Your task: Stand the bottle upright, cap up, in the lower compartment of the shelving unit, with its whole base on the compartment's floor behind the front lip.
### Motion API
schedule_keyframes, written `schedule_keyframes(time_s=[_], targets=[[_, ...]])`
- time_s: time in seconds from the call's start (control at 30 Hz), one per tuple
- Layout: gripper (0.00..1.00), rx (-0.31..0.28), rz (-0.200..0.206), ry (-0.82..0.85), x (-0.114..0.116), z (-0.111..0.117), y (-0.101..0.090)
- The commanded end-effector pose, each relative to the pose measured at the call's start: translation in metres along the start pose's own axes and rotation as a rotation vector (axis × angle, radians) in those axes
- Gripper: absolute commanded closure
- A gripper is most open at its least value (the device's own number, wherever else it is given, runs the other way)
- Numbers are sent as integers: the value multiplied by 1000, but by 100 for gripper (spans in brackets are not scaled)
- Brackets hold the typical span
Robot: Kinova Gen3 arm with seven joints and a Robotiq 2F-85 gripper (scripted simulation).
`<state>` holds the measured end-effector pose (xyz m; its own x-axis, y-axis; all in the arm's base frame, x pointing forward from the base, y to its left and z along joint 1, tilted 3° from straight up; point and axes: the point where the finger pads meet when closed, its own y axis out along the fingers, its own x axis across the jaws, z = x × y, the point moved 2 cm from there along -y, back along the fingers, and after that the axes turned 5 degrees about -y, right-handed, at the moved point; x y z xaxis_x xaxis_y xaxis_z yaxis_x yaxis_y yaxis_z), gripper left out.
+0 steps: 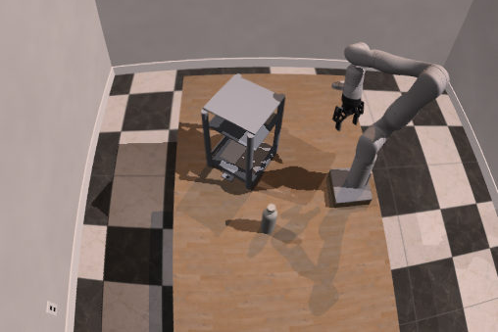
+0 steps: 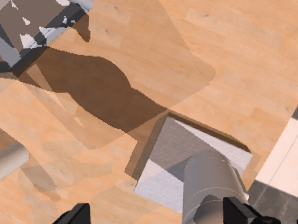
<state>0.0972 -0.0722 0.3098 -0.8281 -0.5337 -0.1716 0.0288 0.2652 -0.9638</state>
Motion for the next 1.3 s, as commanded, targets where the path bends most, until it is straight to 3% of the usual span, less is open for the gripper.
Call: schedule_keyframes(time_s=[0.0, 0.6, 0.7, 0.93, 1.27], targets=[[0, 1, 0, 0, 0, 0, 0], [0, 1, 0, 0, 0, 0, -2], [0, 1, 1, 0, -3, -2, -17], [0, 1, 0, -1, -12, -19, -73], [0, 1, -2, -8, -14, -21, -77]])
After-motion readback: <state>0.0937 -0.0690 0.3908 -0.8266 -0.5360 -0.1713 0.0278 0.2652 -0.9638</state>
